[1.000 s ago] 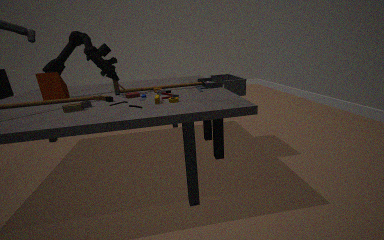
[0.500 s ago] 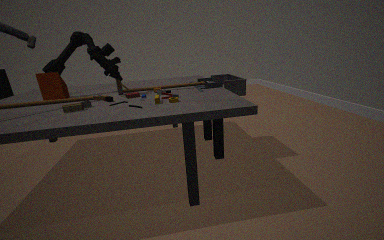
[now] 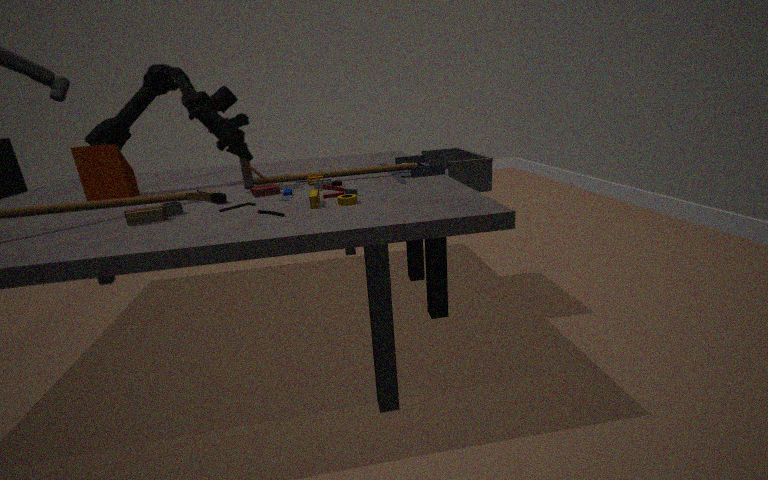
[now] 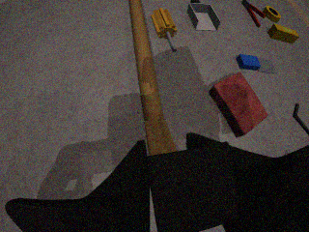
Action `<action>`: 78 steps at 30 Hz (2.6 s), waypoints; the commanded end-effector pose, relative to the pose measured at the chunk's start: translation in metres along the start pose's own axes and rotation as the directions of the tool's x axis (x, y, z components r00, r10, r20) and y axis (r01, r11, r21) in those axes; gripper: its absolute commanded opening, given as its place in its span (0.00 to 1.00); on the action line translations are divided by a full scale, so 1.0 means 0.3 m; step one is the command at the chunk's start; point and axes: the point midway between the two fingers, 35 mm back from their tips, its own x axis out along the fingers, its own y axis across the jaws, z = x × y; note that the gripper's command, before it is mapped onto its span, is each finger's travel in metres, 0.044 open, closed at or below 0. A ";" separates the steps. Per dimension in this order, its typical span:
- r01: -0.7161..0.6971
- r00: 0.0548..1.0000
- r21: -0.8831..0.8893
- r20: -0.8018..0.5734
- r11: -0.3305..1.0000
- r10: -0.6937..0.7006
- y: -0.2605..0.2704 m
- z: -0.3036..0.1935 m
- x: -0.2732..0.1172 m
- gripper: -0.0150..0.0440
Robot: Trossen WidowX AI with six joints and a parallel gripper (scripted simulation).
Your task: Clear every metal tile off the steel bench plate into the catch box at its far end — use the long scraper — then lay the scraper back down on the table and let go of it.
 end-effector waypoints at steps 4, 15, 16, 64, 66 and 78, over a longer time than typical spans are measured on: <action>0.004 1.000 -0.001 0.007 1.000 -0.004 -0.003 0.037 0.020 0.25; 0.003 1.000 -0.001 0.007 1.000 -0.003 -0.003 0.084 0.054 0.25; 0.003 1.000 -0.001 0.007 1.000 -0.003 -0.003 0.088 0.057 0.25; -0.001 1.000 -0.001 0.007 1.000 0.001 0.009 0.177 0.136 0.25; -0.001 1.000 -0.001 0.007 1.000 0.001 0.008 0.174 0.133 0.25; 0.002 1.000 -0.002 0.006 1.000 -0.002 -0.005 0.137 0.093 0.25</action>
